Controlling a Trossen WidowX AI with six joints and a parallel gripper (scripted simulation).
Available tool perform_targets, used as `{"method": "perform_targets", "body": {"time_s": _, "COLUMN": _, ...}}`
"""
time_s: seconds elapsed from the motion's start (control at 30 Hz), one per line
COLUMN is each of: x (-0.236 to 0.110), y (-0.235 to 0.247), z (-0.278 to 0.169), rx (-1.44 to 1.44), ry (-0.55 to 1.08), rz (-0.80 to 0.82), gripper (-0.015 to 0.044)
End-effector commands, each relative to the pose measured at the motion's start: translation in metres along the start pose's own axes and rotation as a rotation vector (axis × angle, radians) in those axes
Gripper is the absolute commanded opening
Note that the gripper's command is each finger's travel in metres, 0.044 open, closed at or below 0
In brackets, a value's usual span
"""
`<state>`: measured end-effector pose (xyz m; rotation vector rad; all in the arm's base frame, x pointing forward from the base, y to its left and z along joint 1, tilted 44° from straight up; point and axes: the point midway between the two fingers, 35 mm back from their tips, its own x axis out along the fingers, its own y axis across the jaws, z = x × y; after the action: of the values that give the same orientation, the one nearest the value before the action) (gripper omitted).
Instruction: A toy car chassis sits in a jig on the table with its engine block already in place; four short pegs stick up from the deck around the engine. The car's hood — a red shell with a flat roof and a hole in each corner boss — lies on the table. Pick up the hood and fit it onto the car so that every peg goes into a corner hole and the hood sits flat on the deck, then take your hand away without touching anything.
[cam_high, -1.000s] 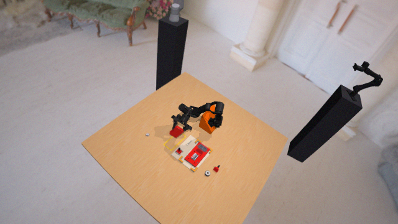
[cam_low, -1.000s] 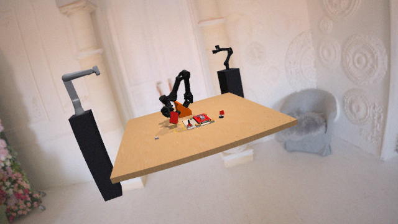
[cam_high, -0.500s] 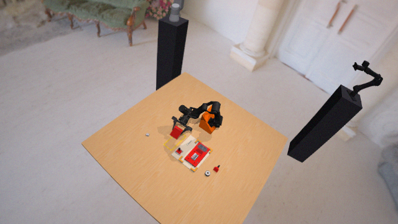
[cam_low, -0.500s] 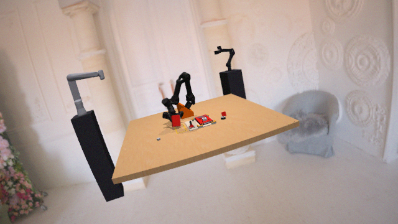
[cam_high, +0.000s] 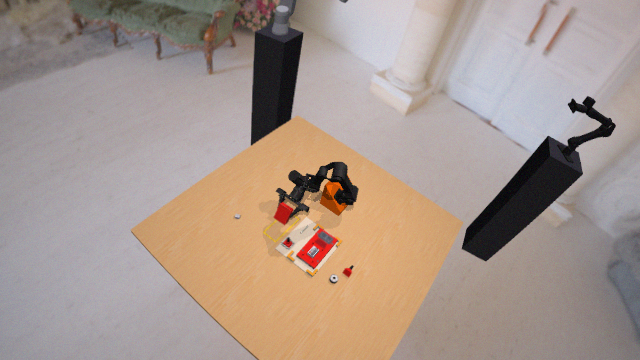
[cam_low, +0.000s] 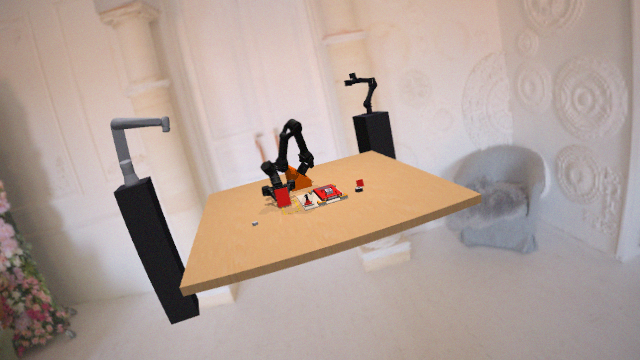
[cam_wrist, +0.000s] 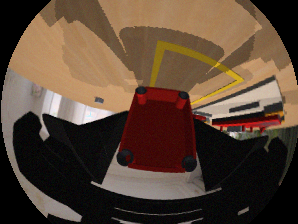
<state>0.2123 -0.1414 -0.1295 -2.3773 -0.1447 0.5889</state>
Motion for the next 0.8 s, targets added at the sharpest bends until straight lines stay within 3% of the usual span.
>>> {"method": "perform_targets", "body": {"time_s": 0.0, "x": 0.0011, "y": -0.0024, "z": 0.0037, "rx": 0.008, "ry": -0.01, "rz": -0.005, "gripper": 0.0}}
{"method": "perform_targets", "body": {"time_s": 0.03, "x": 0.0009, "y": -0.0015, "z": 0.0008, "rx": -0.007, "ry": -0.007, "rz": -0.004, "gripper": 0.0}}
{"method": "perform_targets", "body": {"time_s": 0.6, "x": 0.0, "y": 0.0, "z": 0.0001, "rx": 0.001, "ry": 0.0, "rz": 0.0, "gripper": 0.044}}
{"method": "perform_targets", "body": {"time_s": 0.77, "x": -0.0022, "y": 0.0029, "z": 0.0001, "rx": 0.002, "ry": -0.003, "rz": 0.007, "gripper": 0.044}}
